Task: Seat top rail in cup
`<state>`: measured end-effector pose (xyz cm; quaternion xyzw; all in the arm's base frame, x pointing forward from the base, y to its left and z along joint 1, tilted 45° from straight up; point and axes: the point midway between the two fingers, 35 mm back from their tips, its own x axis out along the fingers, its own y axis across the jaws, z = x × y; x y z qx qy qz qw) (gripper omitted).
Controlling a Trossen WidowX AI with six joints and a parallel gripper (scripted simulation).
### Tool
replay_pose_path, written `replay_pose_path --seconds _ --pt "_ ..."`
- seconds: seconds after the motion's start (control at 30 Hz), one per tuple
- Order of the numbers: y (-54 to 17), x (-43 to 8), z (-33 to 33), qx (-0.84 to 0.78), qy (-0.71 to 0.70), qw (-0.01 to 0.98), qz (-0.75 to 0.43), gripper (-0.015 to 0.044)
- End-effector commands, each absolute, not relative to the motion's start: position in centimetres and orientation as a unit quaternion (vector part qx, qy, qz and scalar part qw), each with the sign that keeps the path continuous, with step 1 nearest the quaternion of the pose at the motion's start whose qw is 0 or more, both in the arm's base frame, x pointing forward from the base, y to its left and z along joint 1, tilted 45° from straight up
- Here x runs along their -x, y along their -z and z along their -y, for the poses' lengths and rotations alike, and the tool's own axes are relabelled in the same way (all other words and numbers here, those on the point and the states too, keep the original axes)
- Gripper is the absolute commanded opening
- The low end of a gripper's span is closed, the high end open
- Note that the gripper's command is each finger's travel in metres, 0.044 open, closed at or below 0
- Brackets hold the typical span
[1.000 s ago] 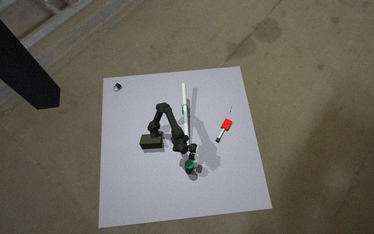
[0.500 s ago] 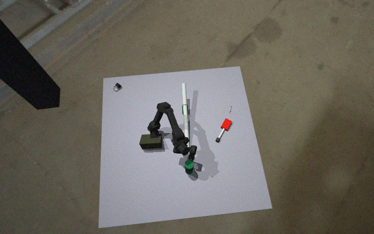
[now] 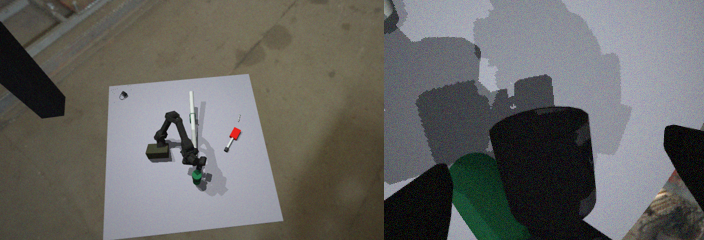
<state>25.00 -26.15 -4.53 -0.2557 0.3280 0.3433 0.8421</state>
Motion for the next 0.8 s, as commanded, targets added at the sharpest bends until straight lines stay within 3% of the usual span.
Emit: replay_pose_path --seconds 0.0,0.77 --pt "5.3 -25.4 25.5 0.249 -0.346 0.844 -0.326 0.0440" --pt "7.6 -27.2 23.9 0.249 -0.346 0.844 -0.324 0.0440"
